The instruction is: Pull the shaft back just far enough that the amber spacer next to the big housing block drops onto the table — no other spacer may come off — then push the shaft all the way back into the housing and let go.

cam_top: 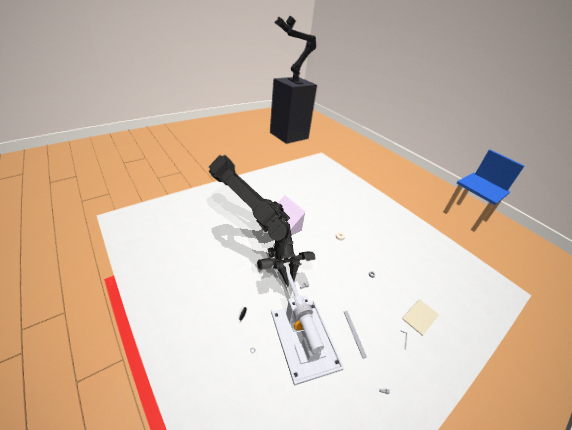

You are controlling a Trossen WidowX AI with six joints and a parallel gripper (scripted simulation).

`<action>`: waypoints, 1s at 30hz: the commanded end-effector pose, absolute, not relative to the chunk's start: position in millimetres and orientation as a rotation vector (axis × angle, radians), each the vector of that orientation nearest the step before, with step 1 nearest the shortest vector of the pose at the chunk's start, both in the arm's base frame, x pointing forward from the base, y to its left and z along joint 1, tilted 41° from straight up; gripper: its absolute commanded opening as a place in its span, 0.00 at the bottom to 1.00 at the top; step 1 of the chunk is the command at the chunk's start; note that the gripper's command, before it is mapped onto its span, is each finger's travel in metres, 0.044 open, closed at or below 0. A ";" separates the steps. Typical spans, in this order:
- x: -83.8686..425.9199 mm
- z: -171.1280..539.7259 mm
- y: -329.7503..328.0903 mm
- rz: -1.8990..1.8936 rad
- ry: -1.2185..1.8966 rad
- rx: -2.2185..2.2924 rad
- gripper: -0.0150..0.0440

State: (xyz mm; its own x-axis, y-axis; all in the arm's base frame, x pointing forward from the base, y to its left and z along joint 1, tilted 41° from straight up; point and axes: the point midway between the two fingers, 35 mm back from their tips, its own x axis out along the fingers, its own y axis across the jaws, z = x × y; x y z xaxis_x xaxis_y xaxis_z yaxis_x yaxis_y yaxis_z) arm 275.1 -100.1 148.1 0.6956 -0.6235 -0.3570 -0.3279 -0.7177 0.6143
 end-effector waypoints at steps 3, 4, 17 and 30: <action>275.2 148.1 -100.1 -0.763 -0.729 2.389 0.25; 275.2 148.1 -100.1 -0.763 -0.729 2.389 0.25; 278.5 149.2 -100.7 -0.759 -0.733 2.395 0.25; 282.6 150.5 -101.5 -0.758 -0.734 2.395 0.25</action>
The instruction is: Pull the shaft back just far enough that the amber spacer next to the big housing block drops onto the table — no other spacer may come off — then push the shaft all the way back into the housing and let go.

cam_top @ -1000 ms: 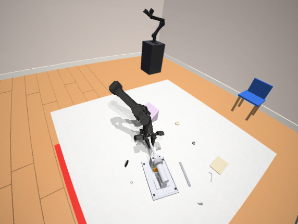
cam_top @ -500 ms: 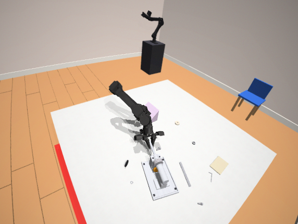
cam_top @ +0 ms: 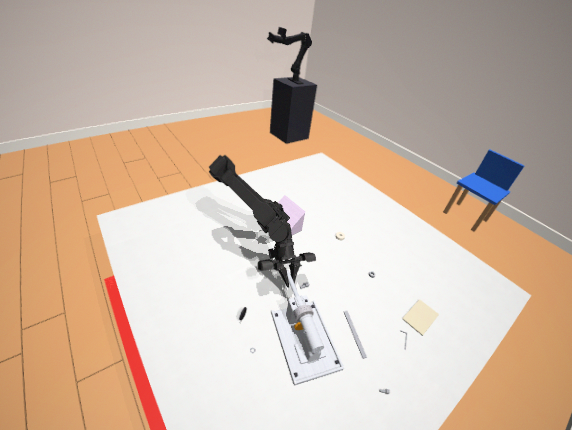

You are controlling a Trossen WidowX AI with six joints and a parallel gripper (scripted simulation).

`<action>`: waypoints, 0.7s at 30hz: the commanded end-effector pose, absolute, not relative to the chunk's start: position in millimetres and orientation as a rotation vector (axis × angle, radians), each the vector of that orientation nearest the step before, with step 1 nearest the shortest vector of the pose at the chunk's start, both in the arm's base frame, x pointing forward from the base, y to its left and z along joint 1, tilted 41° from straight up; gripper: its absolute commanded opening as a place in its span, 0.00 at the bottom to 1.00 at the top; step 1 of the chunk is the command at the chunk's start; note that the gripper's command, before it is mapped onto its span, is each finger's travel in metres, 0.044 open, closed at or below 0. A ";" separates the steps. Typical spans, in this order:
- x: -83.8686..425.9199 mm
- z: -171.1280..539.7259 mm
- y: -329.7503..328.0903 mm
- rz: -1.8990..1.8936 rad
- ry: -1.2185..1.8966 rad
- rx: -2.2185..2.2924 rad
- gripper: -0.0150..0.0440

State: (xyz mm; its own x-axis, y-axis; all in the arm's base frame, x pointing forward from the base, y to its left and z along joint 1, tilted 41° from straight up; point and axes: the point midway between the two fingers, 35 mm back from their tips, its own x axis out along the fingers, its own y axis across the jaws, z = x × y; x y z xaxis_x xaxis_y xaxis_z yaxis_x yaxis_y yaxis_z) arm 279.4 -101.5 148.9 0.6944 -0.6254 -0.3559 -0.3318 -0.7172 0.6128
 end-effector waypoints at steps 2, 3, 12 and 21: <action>283.3 150.7 -101.7 -0.758 -0.734 2.395 0.25; 283.6 150.8 -101.8 -0.758 -0.734 2.395 0.25; 286.4 151.6 -102.4 -0.758 -0.734 2.395 0.25; 289.3 152.4 -103.2 -0.758 -0.734 2.395 0.25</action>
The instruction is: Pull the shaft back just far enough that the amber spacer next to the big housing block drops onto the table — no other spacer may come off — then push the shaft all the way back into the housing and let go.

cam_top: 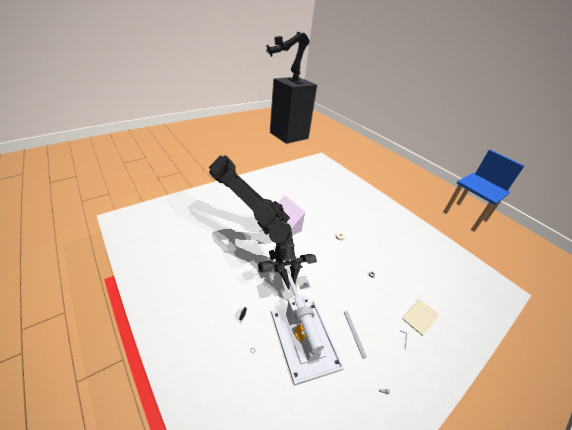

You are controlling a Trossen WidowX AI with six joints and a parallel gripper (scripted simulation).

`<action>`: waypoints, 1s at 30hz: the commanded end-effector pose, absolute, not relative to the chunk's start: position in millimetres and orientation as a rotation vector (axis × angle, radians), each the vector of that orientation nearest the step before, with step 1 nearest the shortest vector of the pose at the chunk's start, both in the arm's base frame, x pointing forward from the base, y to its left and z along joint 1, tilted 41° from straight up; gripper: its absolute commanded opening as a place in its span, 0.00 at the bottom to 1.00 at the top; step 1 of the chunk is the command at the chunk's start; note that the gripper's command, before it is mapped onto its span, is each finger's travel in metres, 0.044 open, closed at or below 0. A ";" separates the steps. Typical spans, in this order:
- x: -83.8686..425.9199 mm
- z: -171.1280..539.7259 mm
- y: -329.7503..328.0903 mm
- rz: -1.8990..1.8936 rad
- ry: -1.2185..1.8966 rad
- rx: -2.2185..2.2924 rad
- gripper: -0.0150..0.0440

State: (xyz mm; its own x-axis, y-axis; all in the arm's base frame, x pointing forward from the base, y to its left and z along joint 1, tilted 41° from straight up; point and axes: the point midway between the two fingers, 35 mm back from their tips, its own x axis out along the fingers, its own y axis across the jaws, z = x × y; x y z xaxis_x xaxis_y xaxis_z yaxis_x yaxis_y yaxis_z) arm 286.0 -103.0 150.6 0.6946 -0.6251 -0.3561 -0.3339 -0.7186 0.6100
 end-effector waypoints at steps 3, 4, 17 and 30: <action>290.2 152.7 -103.4 -0.758 -0.734 2.395 0.25; 290.6 152.8 -103.5 -0.758 -0.734 2.395 0.25; 294.5 154.4 -104.7 -0.757 -0.734 2.395 0.25; 297.4 155.7 -104.9 -0.757 -0.734 2.395 0.25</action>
